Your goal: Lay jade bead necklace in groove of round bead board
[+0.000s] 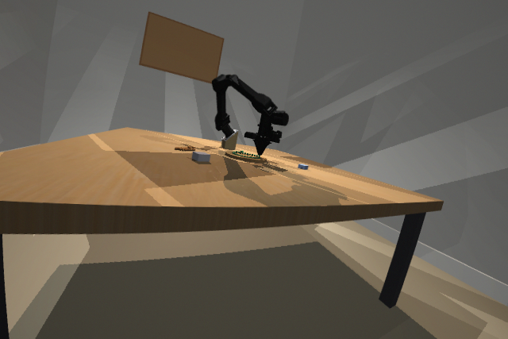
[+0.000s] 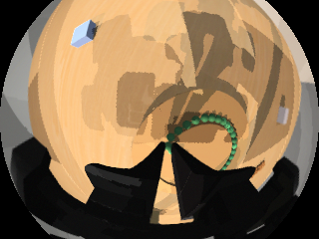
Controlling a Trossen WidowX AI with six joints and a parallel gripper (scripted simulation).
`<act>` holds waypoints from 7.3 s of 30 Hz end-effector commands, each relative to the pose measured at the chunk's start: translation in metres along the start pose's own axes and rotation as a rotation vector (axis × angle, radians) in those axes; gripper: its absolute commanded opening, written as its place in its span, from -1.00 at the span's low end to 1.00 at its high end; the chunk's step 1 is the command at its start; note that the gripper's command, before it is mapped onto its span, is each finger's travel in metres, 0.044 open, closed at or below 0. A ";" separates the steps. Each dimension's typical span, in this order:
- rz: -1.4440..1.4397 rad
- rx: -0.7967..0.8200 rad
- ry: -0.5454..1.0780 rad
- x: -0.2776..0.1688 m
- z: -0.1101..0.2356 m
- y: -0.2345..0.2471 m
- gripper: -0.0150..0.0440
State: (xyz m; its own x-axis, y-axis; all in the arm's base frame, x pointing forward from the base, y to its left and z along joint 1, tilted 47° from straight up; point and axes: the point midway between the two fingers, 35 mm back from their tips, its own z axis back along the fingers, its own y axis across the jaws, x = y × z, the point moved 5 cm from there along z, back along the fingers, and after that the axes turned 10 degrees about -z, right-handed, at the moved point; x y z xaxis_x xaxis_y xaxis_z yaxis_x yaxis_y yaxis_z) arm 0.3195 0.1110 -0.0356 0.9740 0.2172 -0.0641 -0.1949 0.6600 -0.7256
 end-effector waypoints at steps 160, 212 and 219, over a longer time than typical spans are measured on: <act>1.005 -0.003 0.005 -0.070 -0.002 -0.090 -0.49; 1.006 -0.003 0.006 -0.076 -0.002 -0.092 1.00; 1.006 -0.003 0.006 -0.076 -0.002 -0.092 1.00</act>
State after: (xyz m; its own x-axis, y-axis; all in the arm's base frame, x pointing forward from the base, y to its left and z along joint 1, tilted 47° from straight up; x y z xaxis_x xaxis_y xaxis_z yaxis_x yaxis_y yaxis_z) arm 0.2635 0.0313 0.0346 0.3531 0.6676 -0.6554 -0.9285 0.1640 -0.3332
